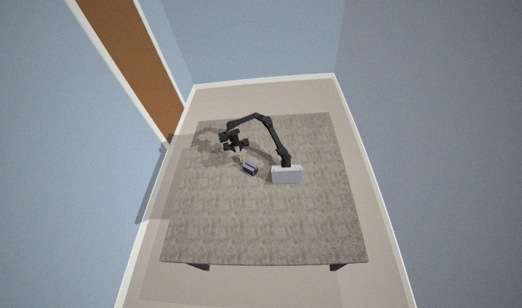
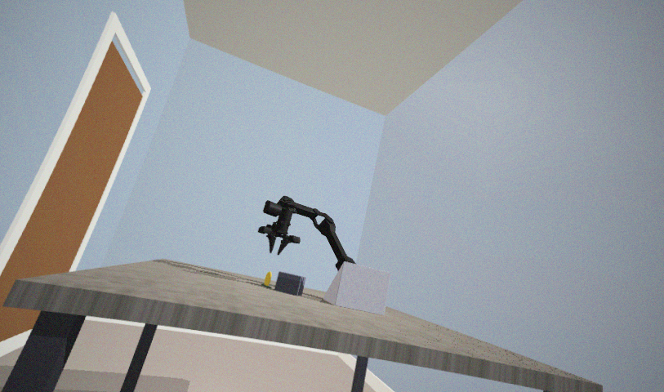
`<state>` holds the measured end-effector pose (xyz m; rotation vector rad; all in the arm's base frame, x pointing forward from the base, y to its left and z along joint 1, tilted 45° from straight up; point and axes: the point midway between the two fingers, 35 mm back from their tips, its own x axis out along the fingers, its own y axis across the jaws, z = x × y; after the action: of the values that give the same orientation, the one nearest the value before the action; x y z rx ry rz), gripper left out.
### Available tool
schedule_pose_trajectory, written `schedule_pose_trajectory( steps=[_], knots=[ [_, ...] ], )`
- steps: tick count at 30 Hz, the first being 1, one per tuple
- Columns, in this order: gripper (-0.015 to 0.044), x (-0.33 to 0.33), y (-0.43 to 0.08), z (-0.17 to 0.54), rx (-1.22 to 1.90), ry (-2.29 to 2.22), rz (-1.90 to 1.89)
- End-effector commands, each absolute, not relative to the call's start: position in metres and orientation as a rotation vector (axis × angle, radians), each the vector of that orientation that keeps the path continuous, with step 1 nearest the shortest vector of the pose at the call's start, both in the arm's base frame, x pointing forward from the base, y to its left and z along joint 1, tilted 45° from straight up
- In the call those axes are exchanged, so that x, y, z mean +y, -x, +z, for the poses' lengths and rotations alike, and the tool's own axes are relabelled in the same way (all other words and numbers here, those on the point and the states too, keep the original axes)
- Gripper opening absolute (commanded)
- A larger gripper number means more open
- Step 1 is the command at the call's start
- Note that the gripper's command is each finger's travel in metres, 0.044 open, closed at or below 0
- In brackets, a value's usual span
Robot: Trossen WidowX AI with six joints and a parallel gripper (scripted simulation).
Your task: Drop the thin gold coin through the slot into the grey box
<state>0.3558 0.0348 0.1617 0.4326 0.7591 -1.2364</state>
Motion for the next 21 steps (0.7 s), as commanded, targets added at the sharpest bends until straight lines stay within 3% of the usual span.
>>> schedule_pose_trajectory(
  steps=[1,21],
  knots=[
    [0.0161,0.028,-0.357,0.15,0.75,-0.431,-1.285],
    [0.0161,-0.009,-0.362,0.114,0.748,-0.43,-1.285]
  ],
)
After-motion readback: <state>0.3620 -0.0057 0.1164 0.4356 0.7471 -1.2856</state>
